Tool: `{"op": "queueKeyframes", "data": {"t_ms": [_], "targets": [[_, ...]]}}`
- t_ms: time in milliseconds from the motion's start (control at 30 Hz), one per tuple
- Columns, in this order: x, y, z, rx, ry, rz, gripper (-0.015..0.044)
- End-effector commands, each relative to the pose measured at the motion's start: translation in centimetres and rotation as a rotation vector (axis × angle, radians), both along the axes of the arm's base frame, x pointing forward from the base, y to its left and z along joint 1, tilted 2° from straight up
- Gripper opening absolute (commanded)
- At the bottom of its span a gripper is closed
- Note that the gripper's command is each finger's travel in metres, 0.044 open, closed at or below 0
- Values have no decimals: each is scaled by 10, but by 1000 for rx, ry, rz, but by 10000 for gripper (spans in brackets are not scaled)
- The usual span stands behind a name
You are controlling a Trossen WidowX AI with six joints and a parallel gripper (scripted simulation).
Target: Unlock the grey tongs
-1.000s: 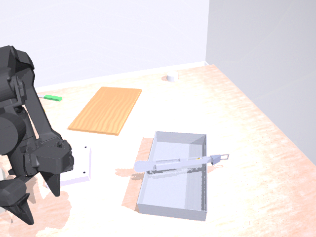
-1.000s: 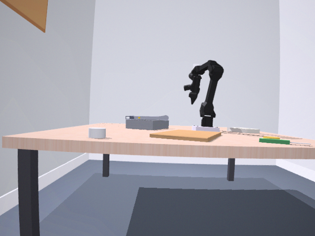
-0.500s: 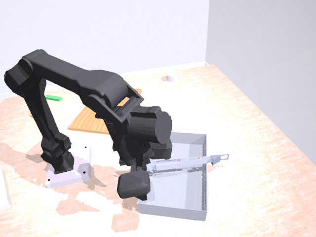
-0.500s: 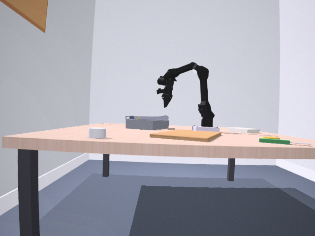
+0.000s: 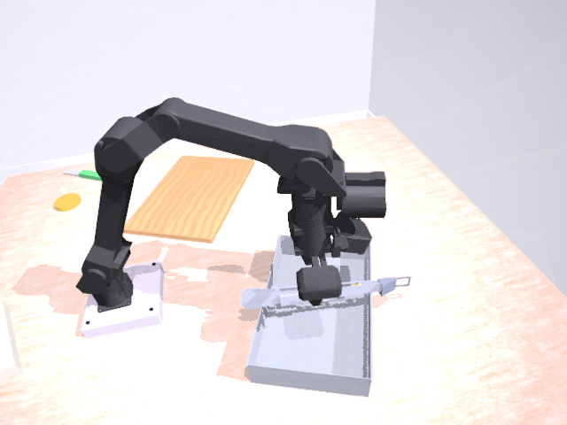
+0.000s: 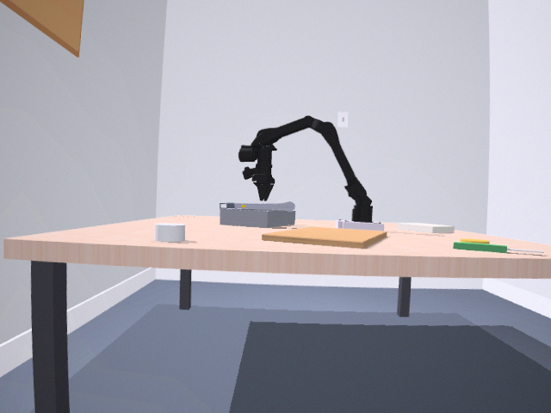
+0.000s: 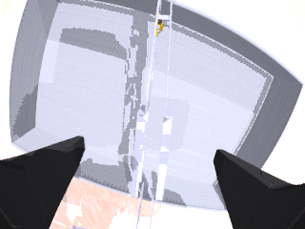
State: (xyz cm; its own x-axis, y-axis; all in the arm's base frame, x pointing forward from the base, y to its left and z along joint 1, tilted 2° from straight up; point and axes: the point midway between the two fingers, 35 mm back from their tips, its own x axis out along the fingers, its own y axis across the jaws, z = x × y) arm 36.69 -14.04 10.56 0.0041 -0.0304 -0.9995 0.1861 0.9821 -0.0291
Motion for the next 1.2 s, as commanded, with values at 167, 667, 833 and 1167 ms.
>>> {"op": "queueKeyframes", "data": {"t_ms": [167, 667, 833, 1167], "targets": [[-2, 3, 2, -1, -6, -15, 440], [-1, 2, -20, -1, -6, -15, 440], [0, 1, -28, -1, -6, -15, 440], [0, 1, -44, -1, -6, -15, 440]]}}
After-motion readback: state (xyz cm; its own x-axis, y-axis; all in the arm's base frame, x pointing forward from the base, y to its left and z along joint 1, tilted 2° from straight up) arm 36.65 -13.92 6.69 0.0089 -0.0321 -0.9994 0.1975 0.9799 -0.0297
